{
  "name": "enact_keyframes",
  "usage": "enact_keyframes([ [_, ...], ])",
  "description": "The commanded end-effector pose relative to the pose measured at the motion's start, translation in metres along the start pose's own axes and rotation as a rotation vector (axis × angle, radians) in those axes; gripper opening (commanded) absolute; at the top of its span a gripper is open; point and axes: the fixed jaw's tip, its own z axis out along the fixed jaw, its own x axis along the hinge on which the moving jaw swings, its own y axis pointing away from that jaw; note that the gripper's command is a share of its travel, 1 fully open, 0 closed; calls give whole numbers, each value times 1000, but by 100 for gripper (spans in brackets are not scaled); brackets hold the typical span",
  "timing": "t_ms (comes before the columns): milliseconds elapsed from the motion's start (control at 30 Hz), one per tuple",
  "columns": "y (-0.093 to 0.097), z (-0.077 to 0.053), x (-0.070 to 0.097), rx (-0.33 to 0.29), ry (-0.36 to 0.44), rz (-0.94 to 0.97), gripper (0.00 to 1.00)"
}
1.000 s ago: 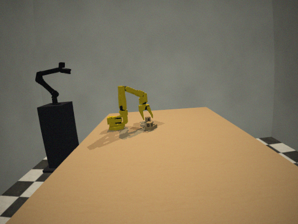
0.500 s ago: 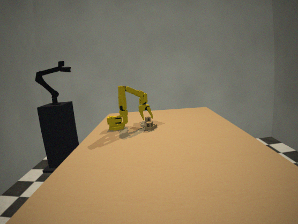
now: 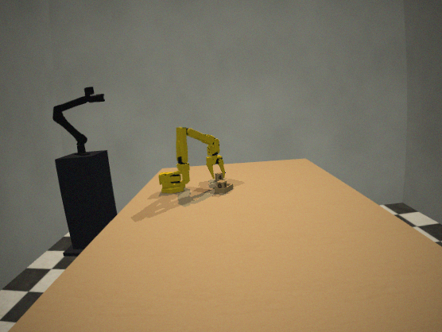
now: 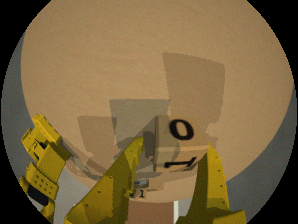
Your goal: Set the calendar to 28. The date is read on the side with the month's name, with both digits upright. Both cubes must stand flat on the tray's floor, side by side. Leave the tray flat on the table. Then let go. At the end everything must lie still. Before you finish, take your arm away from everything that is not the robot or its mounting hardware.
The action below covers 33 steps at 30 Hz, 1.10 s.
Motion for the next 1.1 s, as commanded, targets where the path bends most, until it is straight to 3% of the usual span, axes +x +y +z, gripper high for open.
enact_keyframes([
  [0,-9,-6,-1,40,-14,-3,22],
  [800,-13,-6,-1,40,-14,-3,16],
  [1067,-13,-6,-1,40,-14,-3,3],
])
